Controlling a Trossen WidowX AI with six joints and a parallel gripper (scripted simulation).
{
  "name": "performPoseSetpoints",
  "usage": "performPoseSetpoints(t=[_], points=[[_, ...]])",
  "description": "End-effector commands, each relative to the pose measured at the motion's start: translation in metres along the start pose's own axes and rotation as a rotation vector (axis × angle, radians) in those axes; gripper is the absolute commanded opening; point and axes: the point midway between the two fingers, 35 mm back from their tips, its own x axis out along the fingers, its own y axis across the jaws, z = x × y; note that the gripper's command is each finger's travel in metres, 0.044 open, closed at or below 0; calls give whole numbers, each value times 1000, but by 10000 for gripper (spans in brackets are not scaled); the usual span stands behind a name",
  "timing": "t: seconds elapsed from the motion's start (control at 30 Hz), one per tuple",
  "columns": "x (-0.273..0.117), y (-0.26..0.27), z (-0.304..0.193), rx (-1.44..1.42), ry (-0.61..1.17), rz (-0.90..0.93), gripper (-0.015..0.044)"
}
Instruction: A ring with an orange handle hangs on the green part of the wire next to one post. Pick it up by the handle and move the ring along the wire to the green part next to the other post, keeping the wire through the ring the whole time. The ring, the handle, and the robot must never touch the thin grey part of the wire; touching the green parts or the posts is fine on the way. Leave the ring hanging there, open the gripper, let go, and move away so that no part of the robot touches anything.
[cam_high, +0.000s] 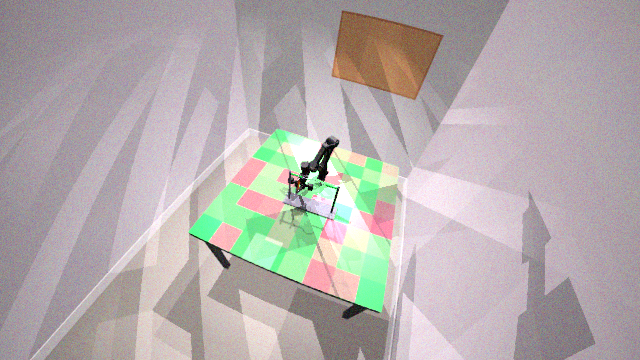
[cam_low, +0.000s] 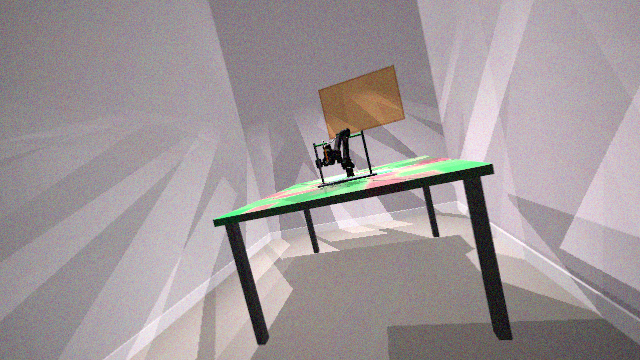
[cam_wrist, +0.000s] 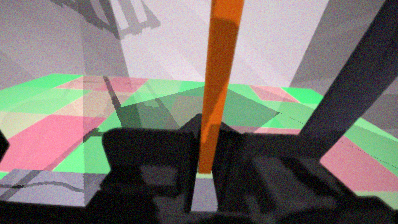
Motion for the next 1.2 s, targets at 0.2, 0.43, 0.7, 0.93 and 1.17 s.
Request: performPoseSetpoints(t=[0.2,0.43,0.7,0.93,1.17], points=[[0,0,0,0,1,3,-150],[0,4,0,1,1,4,-150],[0,12,0,2,1,5,-150],[0,19,1,4,1,5,-150],[0,26,1,8,2,6,-150]])
